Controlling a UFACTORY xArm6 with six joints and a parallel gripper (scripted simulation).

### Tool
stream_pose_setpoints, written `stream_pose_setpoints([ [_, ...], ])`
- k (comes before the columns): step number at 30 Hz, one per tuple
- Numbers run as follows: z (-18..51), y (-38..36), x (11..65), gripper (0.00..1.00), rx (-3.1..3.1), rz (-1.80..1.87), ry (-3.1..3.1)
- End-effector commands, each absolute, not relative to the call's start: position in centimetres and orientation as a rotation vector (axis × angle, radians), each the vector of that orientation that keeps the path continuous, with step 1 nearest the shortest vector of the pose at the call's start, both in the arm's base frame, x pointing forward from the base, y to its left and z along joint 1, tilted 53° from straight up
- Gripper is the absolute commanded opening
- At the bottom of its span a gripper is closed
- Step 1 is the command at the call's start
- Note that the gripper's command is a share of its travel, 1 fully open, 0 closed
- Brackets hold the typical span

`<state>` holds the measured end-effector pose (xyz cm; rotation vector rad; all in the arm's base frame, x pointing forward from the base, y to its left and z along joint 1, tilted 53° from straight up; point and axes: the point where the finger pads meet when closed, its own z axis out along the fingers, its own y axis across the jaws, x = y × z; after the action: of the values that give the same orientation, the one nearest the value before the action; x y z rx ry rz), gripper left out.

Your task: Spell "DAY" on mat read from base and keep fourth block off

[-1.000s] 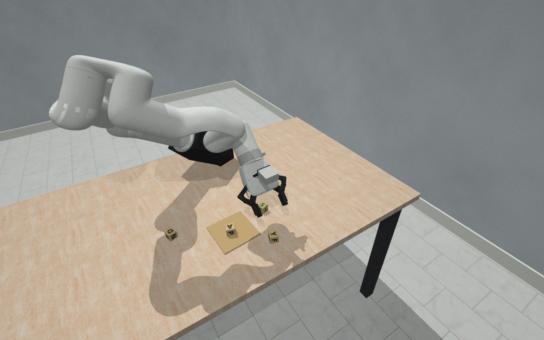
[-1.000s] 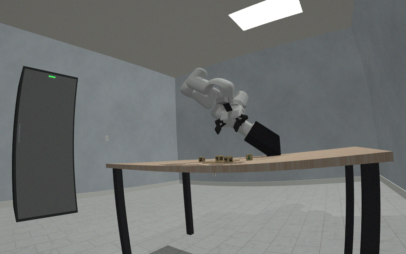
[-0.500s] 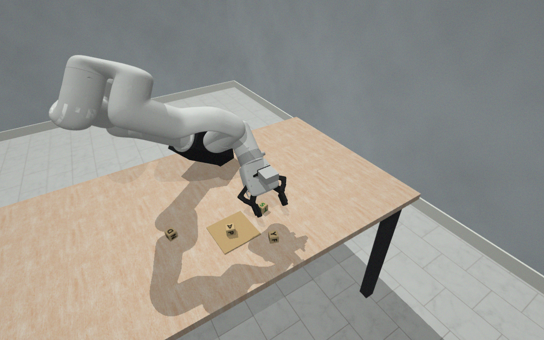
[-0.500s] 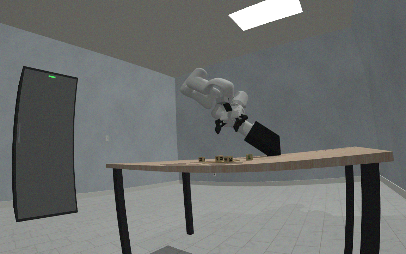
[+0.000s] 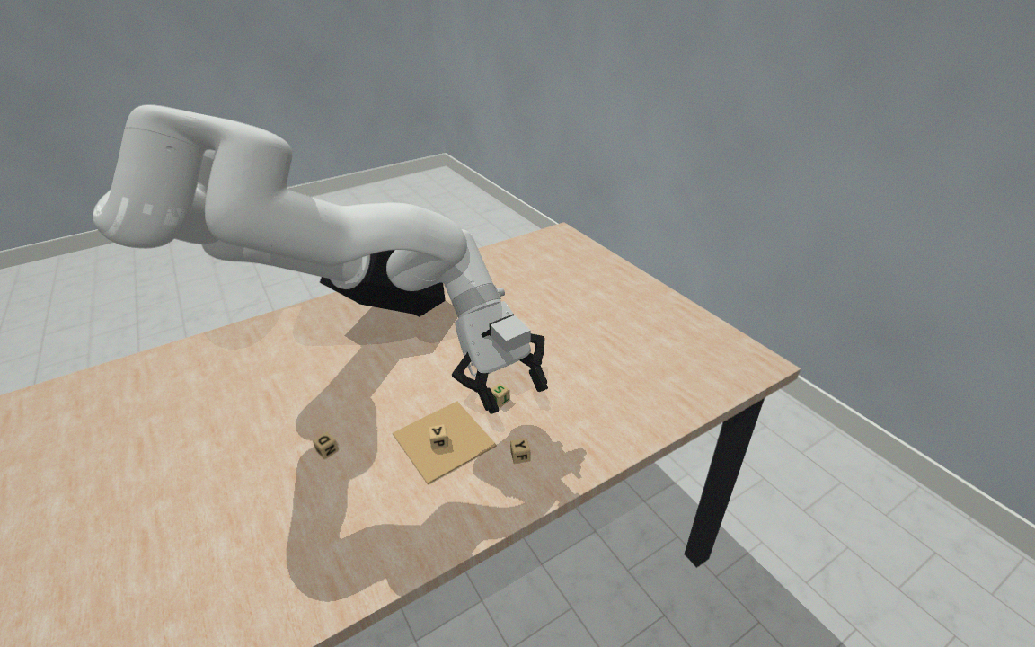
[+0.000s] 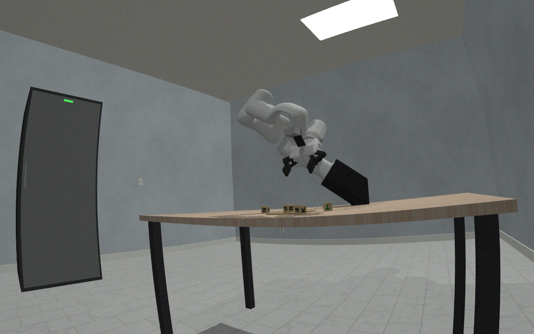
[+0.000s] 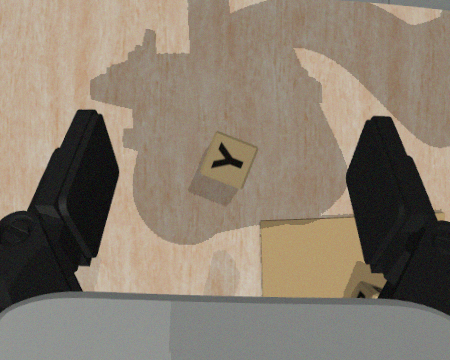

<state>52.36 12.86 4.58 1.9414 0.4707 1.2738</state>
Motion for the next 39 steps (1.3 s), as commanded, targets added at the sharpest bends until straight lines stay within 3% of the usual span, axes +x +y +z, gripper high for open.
stream_pose_setpoints([
  [1,4.7,13.0,52.4,1.00,1.941,1.277,0.471],
  [8,5.0,12.7,52.1,1.00,1.941,1.277,0.471],
  [23,10.1,4.8,41.7,1.00,1.941,1.277,0.471],
  [39,10.2,4.5,41.3,1.00,1.941,1.277,0.471],
])
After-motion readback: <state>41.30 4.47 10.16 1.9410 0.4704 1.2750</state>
